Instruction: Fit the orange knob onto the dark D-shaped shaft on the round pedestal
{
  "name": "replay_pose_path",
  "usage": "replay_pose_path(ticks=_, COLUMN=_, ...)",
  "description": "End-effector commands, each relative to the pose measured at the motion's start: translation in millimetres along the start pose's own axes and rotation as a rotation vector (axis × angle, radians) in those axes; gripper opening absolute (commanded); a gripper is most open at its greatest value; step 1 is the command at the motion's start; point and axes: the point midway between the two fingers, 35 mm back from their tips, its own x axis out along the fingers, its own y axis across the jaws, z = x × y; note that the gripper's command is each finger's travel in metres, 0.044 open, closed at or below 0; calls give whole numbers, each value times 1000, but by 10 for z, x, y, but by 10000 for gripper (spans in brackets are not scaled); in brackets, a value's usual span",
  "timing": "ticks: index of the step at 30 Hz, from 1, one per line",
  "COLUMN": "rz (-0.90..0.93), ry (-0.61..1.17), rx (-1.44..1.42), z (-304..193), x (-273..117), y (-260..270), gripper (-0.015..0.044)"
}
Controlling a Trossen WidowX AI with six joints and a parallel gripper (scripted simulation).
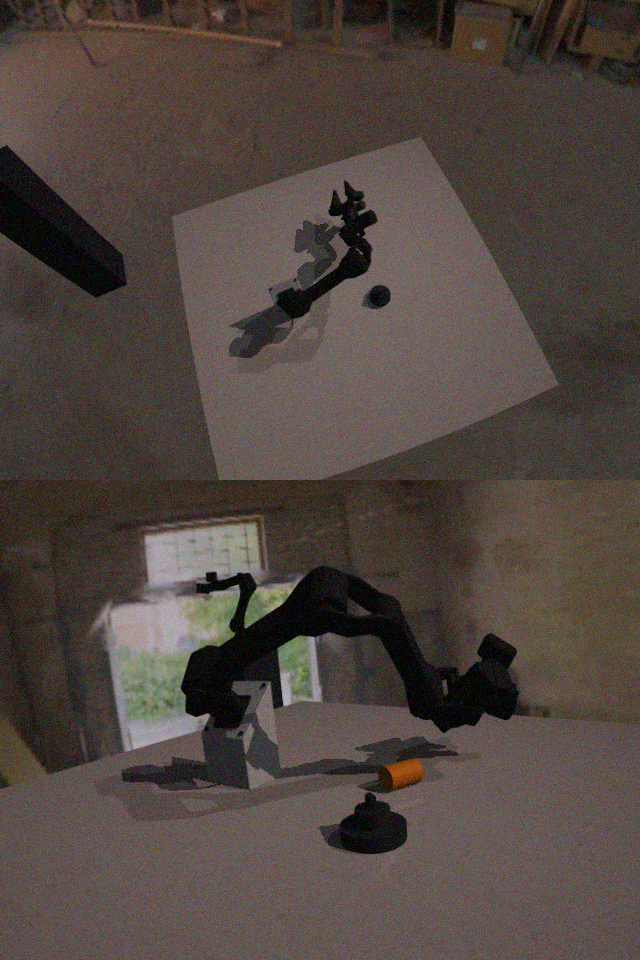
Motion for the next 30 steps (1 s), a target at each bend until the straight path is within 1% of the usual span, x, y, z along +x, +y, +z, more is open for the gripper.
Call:
replay_pose_path(ticks=1, rz=-12, ry=-11, rx=-9, z=9, x=0, y=-6, gripper=426)
replay_pose_path(ticks=2, rz=-50, ry=-41, rx=-37, z=34, x=-2, y=-26, gripper=440)
replay_pose_path(ticks=3, rz=-119, ry=-88, rx=-85, z=70, x=-17, y=-65, gripper=440)
replay_pose_path(ticks=5, rz=-312, ry=-172, rx=-215, z=122, x=-109, y=-177, gripper=440)
replay_pose_path(ticks=7, rz=-534, ry=-211, rx=-359, z=123, x=-283, y=-295, gripper=440)
replay_pose_path(ticks=9, rz=-777, ry=-198, rx=-513, z=77, x=-538, y=-395, gripper=440)
replay_pose_path(ticks=11, rz=-1030, ry=-131, rx=-674, z=-9, x=-865, y=-451, gripper=440)
replay_pose_path(ticks=12, rz=-1115, ry=-96, rx=-728, z=-45, x=-988, y=-457, gripper=440)
replay_pose_path(ticks=17, rz=-1289, ry=-4, rx=-837, z=-128, x=-1256, y=-444, gripper=440)
replay_pose_path(ticks=21, rz=-1470, ry=123, rx=-950, z=-226, x=-1557, y=-391, gripper=440)
replay_pose_path(ticks=26, rz=-1716, ry=362, rx=-1102, z=-378, x=-2004, y=-241, gripper=440)
replay_pose_path(ticks=30, rz=-1911, ry=622, rx=-1217, z=-514, x=-2387, y=-37, gripper=440)
